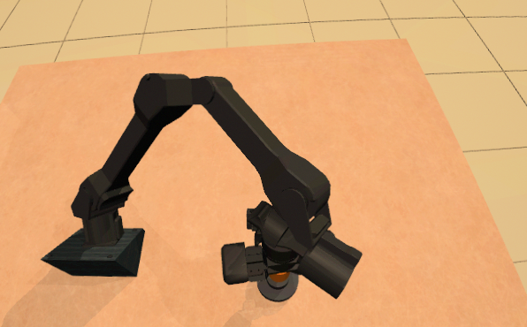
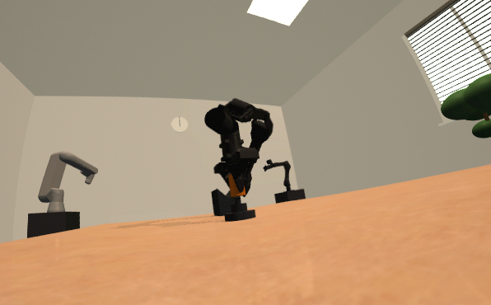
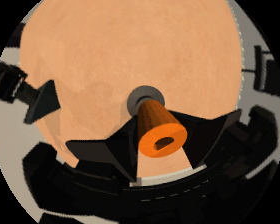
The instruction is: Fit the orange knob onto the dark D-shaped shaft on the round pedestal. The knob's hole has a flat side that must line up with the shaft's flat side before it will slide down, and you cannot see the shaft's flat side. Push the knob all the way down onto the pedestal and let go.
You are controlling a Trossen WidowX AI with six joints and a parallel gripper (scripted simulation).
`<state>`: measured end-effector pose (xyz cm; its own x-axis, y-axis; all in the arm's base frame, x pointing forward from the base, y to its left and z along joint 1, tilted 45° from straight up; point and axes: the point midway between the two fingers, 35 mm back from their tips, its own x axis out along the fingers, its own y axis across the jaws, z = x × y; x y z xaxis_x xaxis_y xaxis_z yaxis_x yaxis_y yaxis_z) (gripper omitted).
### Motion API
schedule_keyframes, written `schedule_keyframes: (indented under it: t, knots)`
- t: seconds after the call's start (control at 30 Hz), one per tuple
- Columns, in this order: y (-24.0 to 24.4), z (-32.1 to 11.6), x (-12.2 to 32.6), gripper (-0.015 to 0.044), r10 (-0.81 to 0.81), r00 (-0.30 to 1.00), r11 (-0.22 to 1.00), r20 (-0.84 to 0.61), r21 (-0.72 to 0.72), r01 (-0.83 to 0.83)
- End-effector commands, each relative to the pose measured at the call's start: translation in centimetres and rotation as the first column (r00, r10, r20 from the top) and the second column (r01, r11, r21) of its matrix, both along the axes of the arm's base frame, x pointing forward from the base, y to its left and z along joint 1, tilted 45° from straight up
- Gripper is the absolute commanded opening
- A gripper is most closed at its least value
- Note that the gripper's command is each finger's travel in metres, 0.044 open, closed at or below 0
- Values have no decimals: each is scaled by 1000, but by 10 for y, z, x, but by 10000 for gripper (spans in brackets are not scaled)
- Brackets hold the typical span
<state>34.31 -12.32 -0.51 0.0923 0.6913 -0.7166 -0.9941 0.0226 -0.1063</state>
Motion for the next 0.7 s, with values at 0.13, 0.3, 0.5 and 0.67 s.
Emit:
schedule_keyframes:
  t: [0.13,0.3,0.5,0.67]
  knots:
    - [-2,-3,1,0,-374,848,920,-375,-31,391]
    - [-2,-6,1,0,-542,623,800,-565,-119,588]
    - [-2,-7,-1,0,-650,256,606,-716,-285,743]
    - [-3,-7,-2,0,-647,-87,425,-758,-453,784]
